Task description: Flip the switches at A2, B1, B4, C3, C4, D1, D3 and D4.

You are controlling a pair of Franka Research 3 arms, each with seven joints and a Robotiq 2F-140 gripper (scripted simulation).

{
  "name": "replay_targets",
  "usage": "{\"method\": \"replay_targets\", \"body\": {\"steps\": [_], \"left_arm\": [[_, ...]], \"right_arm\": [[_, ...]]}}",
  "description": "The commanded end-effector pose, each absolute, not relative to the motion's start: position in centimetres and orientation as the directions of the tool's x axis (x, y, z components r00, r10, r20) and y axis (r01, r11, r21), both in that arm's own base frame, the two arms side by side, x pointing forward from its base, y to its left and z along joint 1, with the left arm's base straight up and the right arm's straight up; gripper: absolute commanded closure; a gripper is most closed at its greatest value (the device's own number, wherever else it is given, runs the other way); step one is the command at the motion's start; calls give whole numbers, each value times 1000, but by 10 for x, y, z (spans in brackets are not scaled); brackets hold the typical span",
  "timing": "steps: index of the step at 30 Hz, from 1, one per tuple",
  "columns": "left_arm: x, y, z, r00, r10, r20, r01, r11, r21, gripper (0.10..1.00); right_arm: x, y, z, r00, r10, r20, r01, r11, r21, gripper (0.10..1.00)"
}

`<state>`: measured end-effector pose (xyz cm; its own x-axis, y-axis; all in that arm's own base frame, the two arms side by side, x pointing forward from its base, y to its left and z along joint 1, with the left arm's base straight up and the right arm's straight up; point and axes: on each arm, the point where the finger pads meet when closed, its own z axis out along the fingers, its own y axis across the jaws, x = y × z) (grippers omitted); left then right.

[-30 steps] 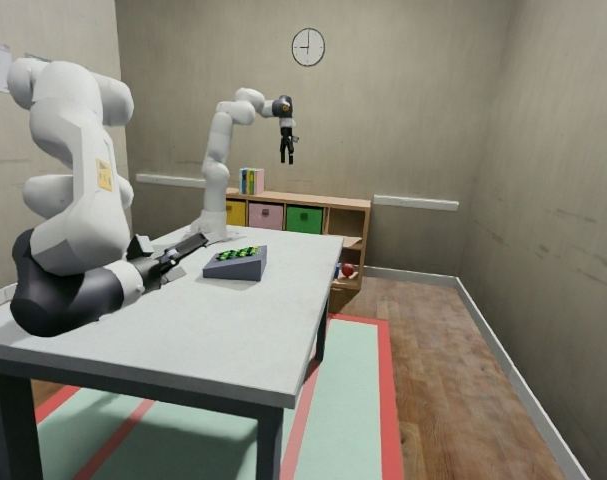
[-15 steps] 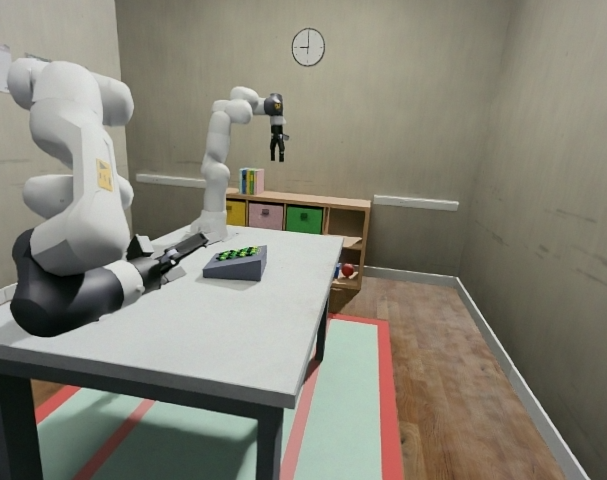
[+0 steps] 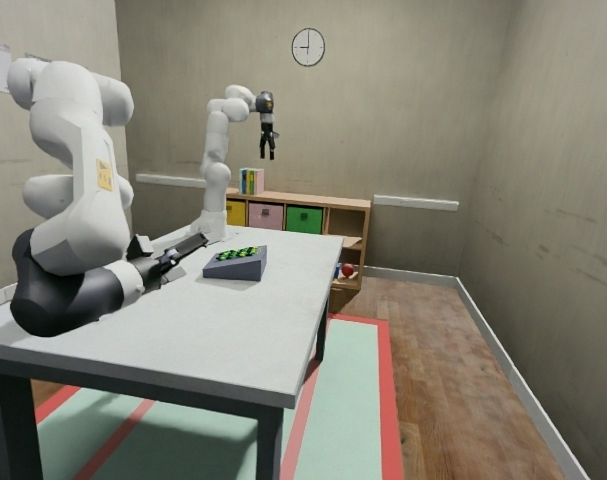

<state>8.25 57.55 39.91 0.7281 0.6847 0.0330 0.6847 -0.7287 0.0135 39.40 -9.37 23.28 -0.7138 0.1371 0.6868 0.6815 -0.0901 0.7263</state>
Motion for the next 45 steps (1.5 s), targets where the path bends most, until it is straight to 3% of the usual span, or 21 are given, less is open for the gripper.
{"method": "replay_targets", "body": {"steps": [1, 20, 31, 32, 45], "left_arm": [[63, 572, 401, 731, 682, 22, 682, -732, 10, 98], [-20, 556, 412, 677, 736, 2, 736, -677, 1, 98], [-27, 554, 413, 671, 741, 0, 741, -671, 0, 98], [-27, 554, 413, 671, 741, 0, 741, -671, 0, 98], [-27, 554, 413, 671, 741, 0, 741, -671, 0, 98]], "right_arm": [[394, -94, 233, -714, 137, 687, 681, -90, 726, 98], [394, -94, 233, -714, 137, 687, 681, -90, 726, 98], [394, -94, 233, -714, 137, 687, 681, -90, 726, 98], [394, -94, 233, -714, 137, 687, 681, -90, 726, 999], [395, -92, 233, -717, 136, 684, 679, -85, 729, 999]]}}
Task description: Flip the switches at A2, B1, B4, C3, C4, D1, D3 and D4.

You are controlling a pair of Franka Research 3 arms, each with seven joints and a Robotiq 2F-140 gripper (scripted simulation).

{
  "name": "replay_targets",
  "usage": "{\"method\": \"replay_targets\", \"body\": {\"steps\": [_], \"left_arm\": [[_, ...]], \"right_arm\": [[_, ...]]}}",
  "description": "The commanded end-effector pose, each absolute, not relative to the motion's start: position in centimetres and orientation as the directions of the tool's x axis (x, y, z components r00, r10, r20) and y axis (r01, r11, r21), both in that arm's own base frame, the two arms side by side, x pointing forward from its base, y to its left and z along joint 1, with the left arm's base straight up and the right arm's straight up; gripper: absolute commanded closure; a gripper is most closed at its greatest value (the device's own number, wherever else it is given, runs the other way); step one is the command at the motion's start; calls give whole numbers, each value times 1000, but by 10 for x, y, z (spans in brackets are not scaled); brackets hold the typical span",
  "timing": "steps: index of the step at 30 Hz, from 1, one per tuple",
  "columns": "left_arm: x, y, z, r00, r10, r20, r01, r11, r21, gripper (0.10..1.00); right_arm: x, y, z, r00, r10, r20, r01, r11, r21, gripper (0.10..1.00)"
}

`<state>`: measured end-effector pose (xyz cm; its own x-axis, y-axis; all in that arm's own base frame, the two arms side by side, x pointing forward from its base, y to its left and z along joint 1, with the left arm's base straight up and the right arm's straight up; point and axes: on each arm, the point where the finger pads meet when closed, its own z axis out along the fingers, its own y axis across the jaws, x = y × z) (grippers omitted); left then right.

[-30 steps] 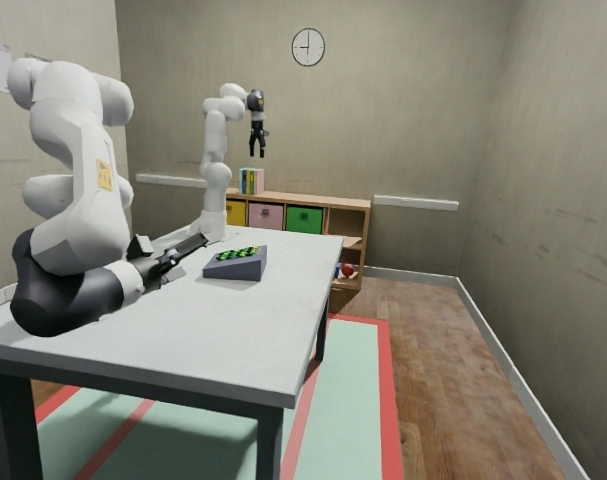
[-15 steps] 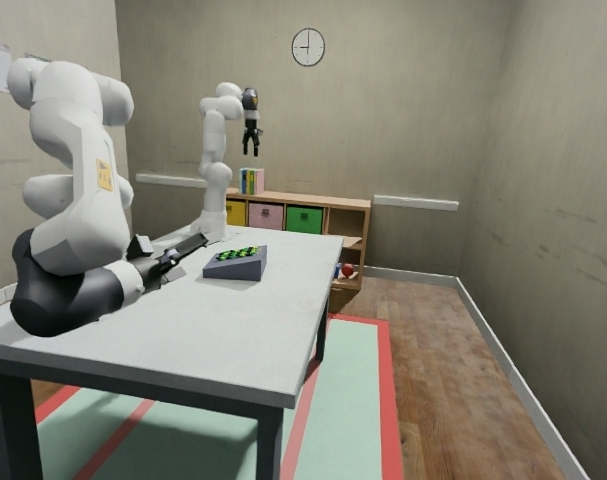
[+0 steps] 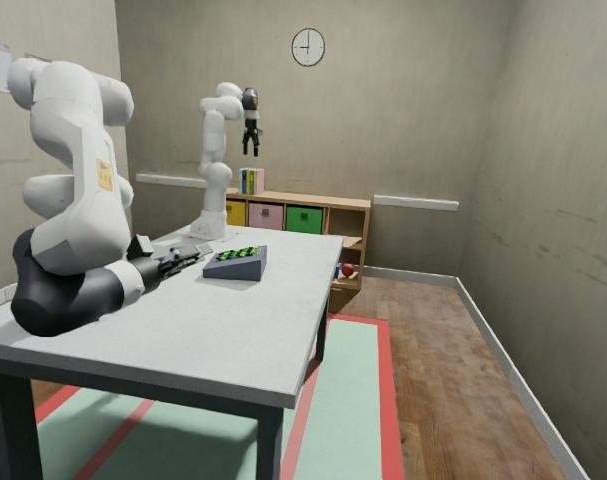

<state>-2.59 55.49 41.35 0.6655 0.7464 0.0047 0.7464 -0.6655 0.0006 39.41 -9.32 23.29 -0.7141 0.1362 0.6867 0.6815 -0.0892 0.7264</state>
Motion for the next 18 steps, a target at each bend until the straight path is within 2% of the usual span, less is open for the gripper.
{"method": "replay_targets", "body": {"steps": [1, 18], "left_arm": [[-27, 554, 413, 671, 741, 0, 741, -671, 0, 98], [-27, 554, 413, 671, 741, 0, 741, -671, 0, 98]], "right_arm": [[395, -92, 233, -717, 136, 684, 679, -85, 729, 999], [400, -78, 236, -741, 129, 659, 660, -41, 751, 999]]}}
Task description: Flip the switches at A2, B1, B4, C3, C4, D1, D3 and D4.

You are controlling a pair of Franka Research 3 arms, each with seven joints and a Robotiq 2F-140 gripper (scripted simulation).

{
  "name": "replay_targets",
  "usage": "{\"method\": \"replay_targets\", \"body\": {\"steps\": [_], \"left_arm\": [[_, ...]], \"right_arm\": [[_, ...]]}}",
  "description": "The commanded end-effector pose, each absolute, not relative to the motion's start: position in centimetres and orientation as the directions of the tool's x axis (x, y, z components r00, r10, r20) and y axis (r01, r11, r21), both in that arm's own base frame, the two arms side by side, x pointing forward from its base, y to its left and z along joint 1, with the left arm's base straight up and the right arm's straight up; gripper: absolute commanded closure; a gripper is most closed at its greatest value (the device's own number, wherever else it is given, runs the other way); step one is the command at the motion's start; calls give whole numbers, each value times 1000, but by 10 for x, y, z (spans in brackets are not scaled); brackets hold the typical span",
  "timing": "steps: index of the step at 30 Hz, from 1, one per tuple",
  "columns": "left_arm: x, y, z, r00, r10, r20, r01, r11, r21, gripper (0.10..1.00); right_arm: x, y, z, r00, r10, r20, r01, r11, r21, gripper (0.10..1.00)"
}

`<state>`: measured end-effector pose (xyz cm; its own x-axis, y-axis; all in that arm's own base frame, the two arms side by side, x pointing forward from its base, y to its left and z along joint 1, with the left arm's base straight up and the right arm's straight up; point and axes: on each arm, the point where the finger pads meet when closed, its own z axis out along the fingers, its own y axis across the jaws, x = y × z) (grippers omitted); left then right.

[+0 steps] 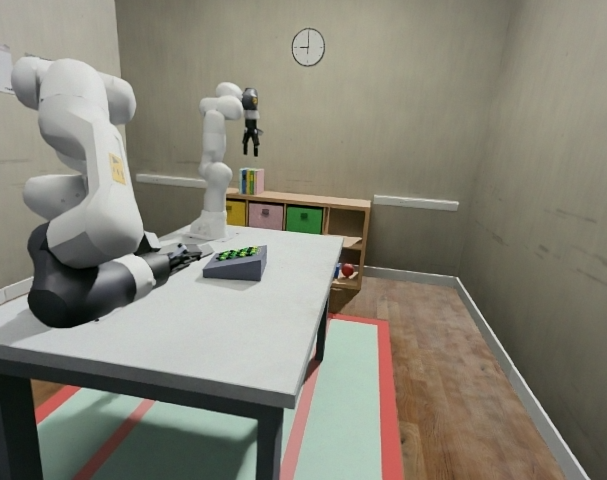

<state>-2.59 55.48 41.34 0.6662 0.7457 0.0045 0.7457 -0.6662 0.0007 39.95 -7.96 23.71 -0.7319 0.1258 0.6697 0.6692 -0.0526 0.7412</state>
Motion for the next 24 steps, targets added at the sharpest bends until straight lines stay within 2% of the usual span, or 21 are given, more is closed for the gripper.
{"method": "replay_targets", "body": {"steps": [1, 24], "left_arm": [[-27, 554, 413, 671, 741, 0, 741, -671, 0, 98], [-27, 554, 413, 671, 741, 0, 741, -671, 0, 98]], "right_arm": [[400, -77, 236, -744, 129, 656, 657, -36, 753, 999], [415, -20, 245, -834, 83, 545, 551, 139, 823, 999]]}}
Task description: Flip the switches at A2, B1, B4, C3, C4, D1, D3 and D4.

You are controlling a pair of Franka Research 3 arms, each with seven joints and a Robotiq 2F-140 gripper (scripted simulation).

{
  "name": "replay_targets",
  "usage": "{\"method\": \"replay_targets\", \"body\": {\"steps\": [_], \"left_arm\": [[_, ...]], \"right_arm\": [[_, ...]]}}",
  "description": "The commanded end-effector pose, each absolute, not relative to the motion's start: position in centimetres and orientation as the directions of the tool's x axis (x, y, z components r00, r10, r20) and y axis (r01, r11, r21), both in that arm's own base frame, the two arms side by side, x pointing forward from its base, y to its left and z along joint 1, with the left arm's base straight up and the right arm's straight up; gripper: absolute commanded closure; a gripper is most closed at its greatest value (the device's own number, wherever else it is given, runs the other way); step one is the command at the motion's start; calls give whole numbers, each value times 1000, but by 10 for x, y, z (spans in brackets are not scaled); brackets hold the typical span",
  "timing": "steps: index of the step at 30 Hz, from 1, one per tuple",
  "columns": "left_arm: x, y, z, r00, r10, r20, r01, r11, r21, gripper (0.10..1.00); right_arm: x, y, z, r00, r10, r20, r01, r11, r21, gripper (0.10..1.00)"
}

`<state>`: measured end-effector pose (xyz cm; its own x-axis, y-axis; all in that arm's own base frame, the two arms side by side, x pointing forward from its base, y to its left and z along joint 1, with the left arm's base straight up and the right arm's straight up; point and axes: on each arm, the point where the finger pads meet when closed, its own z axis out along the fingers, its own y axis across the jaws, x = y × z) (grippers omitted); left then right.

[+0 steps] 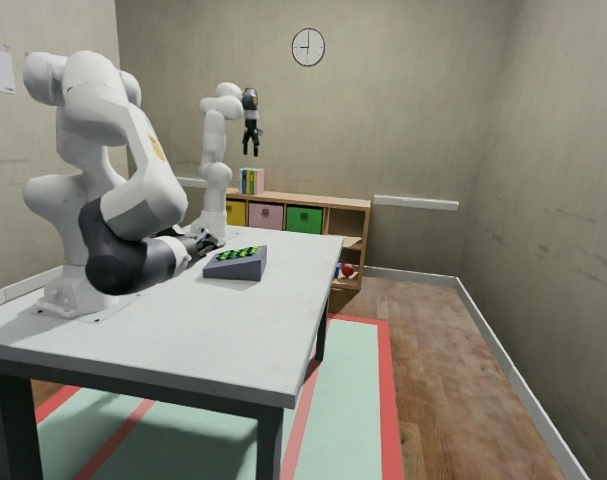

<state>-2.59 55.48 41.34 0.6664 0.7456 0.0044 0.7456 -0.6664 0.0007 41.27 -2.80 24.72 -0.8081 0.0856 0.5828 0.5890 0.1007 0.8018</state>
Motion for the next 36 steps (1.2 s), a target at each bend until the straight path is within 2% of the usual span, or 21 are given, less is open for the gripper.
{"method": "replay_targets", "body": {"steps": [1, 12, 36], "left_arm": [[-27, 554, 413, 671, 741, 0, 741, -671, 0, 98], [-27, 554, 413, 671, 741, 0, 741, -671, 0, 98], [-27, 554, 413, 671, 741, 0, 741, -671, 0, 98]], "right_arm": [[416, -16, 246, -840, 79, 537, 542, 150, 827, 999], [422, 23, 251, -891, 30, 454, 445, 264, 856, 999], [421, 125, 261, -963, -167, 210, 95, 521, 848, 999]]}}
